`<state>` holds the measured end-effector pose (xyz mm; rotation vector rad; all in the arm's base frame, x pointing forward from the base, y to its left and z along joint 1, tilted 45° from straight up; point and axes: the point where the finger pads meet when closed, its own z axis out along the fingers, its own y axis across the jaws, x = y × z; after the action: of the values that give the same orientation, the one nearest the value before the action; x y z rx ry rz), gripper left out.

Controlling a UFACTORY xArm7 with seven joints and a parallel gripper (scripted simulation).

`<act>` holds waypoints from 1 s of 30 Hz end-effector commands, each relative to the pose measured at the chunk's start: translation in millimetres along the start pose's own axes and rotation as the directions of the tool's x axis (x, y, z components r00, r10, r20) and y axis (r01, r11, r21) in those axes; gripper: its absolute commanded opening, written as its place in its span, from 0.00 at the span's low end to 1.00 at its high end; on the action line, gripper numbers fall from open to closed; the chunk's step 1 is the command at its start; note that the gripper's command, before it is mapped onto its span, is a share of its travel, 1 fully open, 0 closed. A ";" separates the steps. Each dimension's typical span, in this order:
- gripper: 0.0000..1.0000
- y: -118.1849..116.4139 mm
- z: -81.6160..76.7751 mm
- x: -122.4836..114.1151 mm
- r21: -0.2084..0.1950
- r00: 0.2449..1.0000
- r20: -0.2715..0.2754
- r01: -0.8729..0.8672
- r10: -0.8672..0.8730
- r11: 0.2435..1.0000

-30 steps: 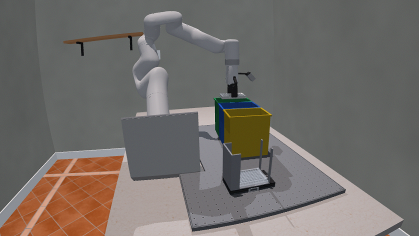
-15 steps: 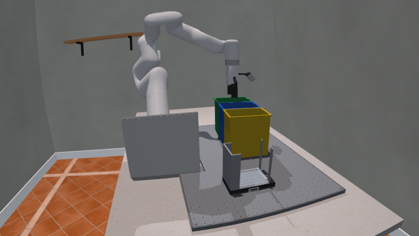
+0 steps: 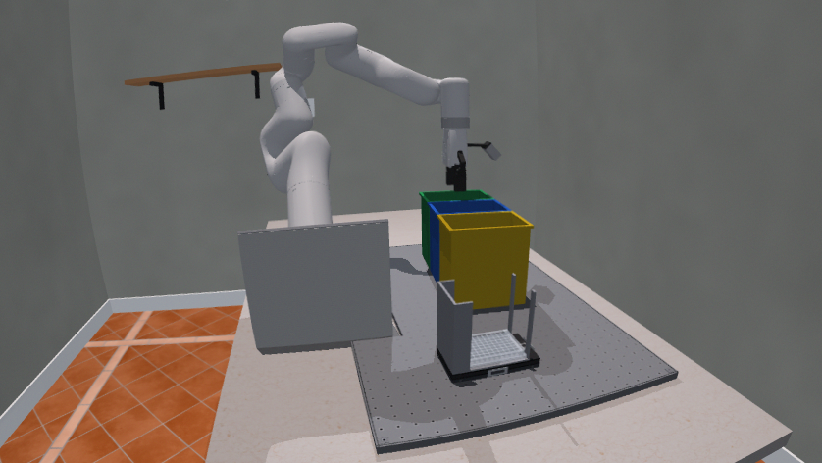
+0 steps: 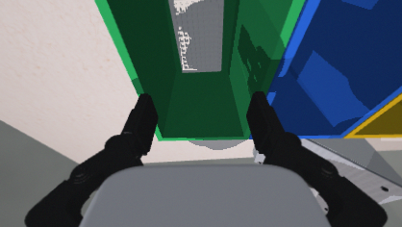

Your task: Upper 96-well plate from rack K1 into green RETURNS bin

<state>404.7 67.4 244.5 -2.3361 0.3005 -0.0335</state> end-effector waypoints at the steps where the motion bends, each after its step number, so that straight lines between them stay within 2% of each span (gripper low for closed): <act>1: 1.00 -0.2 -1.7 1.2 0.001 1.000 -0.004 0.000 0.000 1.000; 14: 1.00 -0.2 -1.7 1.2 0.001 1.000 -0.004 0.000 0.000 1.000; 30: 1.00 -0.1 -41.6 1.0 0.001 1.000 -0.004 0.000 0.000 1.000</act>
<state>400.5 41.1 271.1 -2.3361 0.3008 -0.0343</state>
